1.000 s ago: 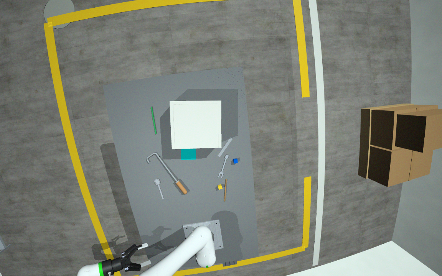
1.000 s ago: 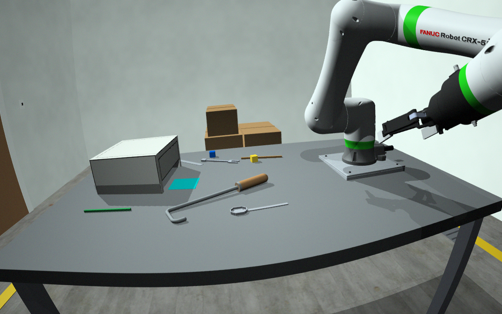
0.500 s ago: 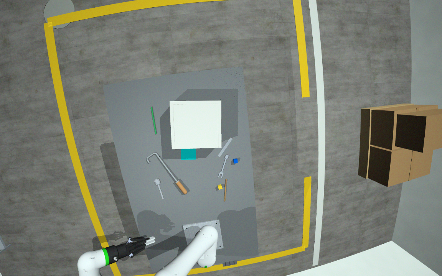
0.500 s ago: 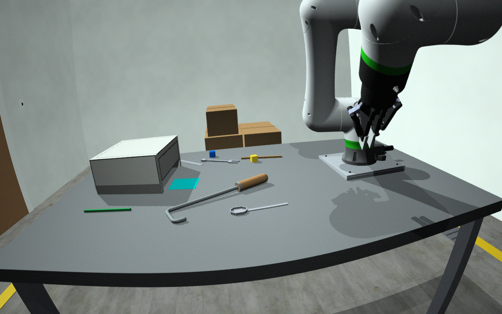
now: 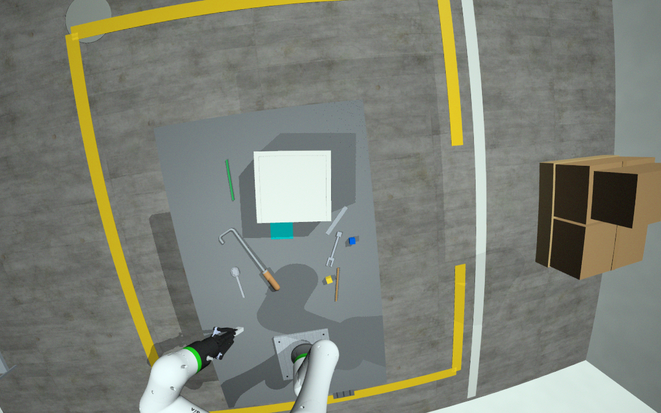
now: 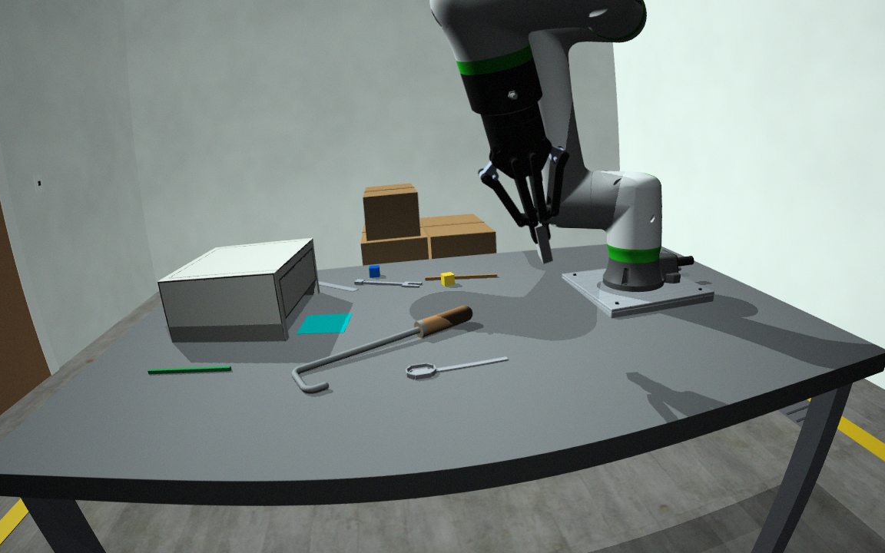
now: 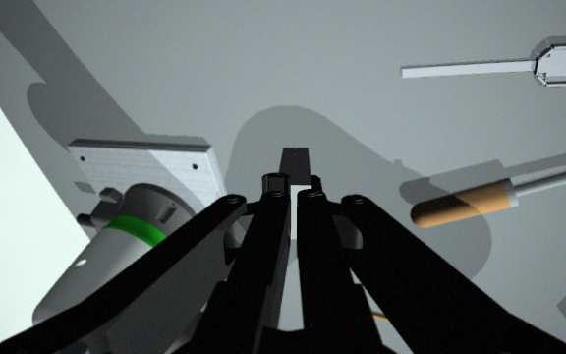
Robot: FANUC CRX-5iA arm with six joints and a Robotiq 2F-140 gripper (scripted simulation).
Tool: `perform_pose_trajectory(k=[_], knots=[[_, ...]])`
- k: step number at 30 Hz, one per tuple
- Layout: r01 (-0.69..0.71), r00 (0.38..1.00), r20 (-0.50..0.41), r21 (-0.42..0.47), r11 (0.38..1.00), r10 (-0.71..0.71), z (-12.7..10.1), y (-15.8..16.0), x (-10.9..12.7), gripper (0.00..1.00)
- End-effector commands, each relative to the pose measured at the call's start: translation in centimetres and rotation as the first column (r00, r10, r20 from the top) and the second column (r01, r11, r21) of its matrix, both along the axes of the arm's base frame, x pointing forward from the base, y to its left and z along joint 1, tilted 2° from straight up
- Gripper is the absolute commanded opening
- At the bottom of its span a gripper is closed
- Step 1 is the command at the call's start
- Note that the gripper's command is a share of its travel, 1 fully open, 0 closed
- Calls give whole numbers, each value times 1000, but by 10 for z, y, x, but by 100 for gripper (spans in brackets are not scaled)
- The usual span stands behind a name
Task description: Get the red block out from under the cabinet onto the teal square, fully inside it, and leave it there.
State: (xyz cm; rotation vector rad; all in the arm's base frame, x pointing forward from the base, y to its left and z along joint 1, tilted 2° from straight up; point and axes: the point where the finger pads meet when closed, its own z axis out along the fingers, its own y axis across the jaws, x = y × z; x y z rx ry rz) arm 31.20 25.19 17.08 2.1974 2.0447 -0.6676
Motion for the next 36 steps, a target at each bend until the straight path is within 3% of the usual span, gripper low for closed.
perform_pose_trajectory(k=[1, 3, 4, 8, 15, 36], knots=[[-28, 997, 76, 180, 983, 14, 3, -47, 52, 0], [-28, 997, 76, 180, 983, 14, 3, -47, 52, 0], [-44, 993, 117, 221, 974, 18, 6, -74, 74, 0], [-78, 981, 192, 275, 958, 25, 11, -111, 98, 0], [-126, 958, 286, 310, 942, 34, 19, -157, 121, 0], [-128, 957, 290, 311, 942, 34, 19, -158, 122, 0]])
